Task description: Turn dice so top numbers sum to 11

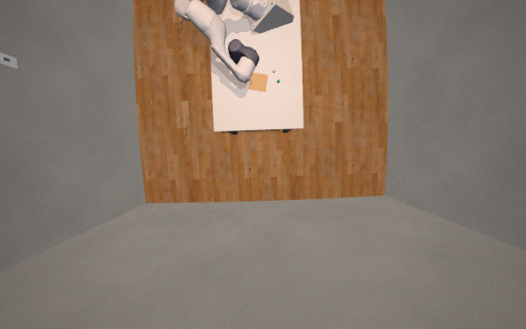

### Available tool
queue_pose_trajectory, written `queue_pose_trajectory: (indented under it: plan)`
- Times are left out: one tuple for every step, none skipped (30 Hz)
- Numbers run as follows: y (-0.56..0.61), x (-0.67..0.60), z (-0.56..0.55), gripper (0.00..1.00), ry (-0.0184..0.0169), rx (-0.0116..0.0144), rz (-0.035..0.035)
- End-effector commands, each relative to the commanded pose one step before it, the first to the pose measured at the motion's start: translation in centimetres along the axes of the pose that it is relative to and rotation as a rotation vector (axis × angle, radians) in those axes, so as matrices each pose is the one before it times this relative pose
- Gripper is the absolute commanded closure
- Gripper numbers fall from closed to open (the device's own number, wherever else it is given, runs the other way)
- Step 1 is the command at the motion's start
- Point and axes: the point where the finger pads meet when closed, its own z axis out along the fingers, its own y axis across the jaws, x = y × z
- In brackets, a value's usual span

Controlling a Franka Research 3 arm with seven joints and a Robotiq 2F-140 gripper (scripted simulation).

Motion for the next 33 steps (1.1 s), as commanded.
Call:
queue_pose_trajectory:
  plan:
    - [-0.014,-0.090,0.459,0.79,-0.00145,-0.00083,-0.01931]
    - [-0.005,-0.002,0.134,0.79,0.00000,0.00000,0.00000]
    - [-0.005,-0.003,0.141,0.79,0.00000,0.00000,0.00000]
    - [-0.005,-0.003,0.146,0.79,0.00000,0.00001,0.00000]
    - [-0.005,-0.003,0.152,0.79,0.00000,0.00000,0.00000]
    - [-0.006,-0.003,0.158,0.79,0.00000,-0.00001,0.00000]
    - [-0.006,-0.004,0.161,0.79,0.00000,0.00001,0.00000]
    - [-0.006,-0.003,0.165,0.79,0.00000,0.00000,0.00000]
    - [0.000,0.000,0.000,0.79,0.00000,0.00000,0.00000]
    - [0.000,0.000,0.000,0.79,0.00000,0.00000,0.00000]
    - [-0.006,-0.003,0.169,0.79,0.00000,0.00000,0.00000]
    - [-0.006,-0.004,0.169,0.79,0.00000,0.00001,0.00000]
    - [-0.006,-0.003,0.172,0.79,0.00000,0.00000,0.00000]
    - [-0.006,-0.003,0.172,0.79,0.00000,0.00000,0.00000]
    - [-0.006,-0.004,0.171,0.79,0.00000,0.00000,0.00000]
    - [-0.006,-0.003,0.171,0.79,0.00000,0.00000,0.00000]
    - [-0.006,-0.003,0.169,0.79,0.00000,0.00000,0.00000]
    - [-0.006,-0.004,0.166,0.79,0.00000,0.00000,0.00000]
    - [-0.006,-0.003,0.164,0.79,0.00000,0.00000,0.00000]
    - [-0.006,-0.003,0.159,0.79,0.00000,0.00000,0.00000]
    - [-0.006,-0.003,0.155,0.79,0.00000,0.00000,0.00000]
    - [-0.005,-0.003,0.151,0.79,0.00000,0.00000,0.00000]
    - [-0.005,-0.003,0.145,0.79,0.00000,0.00000,0.00000]
    - [-0.005,-0.003,0.138,0.79,0.00000,0.00000,0.00000]
    - [-0.005,-0.003,0.132,0.79,0.00000,0.00000,0.00000]
    - [0.000,0.000,0.000,0.79,0.00000,0.00000,0.00000]
    - [0.000,0.000,0.000,0.79,0.00000,0.00000,0.00000]
    - [-0.004,-0.002,0.126,0.79,0.00000,-0.00001,0.00000]
    - [-0.004,-0.003,0.117,0.79,0.00000,0.00001,0.00000]
    - [-0.004,-0.002,0.110,0.79,0.00000,0.00000,0.00000]
    - [-0.004,-0.002,0.102,0.79,0.00000,0.00000,0.00000]
    - [-0.003,-0.002,0.095,0.79,0.00000,0.00000,0.00000]
    - [-0.003,-0.002,0.086,0.79,0.00000,0.00000,0.00000]
